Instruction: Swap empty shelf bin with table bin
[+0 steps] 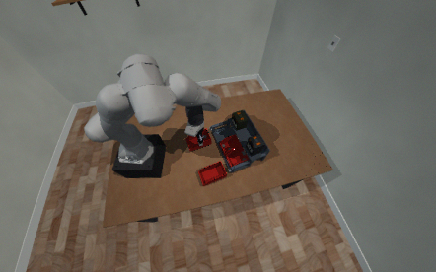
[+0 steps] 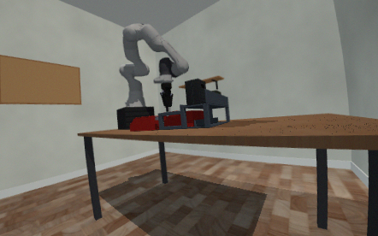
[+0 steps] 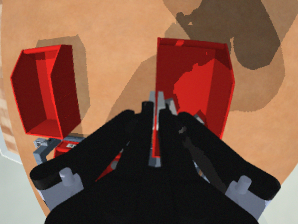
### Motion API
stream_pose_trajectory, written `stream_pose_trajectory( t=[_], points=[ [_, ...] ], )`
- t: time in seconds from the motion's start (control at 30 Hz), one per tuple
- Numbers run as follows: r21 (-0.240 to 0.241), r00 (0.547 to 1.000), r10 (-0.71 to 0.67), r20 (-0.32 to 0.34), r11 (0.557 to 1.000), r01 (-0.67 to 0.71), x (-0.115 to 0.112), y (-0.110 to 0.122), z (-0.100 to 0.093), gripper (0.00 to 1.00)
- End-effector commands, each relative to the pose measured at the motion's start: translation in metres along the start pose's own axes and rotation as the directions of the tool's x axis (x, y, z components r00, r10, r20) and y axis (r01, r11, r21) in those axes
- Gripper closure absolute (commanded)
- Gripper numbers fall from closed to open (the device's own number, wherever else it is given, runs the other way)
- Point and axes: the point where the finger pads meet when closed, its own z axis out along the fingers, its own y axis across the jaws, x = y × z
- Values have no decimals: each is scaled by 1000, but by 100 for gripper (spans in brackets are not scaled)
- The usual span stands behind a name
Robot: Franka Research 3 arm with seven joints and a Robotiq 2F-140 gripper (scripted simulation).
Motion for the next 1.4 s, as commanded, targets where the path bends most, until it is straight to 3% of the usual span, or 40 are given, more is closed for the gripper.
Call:
stream_pose_trajectory(
  t=[0.0, 0.5, 1.0, 1.13, 1.37],
  points=[
    [-3, 1000, 12, 1, 1000, -12, -1, 2, 0, 100],
    [-3, 1000, 12, 1, 1000, -12, -38, 0, 0, 100],
    [-3, 1000, 12, -1, 1000, -12, -39, 0, 0, 100],
    [-3, 999, 12, -41, 1000, -12, -40, -1, -2, 100],
    [-3, 985, 11, -174, 1000, -12, -45, -3, -8, 100]
  ],
)
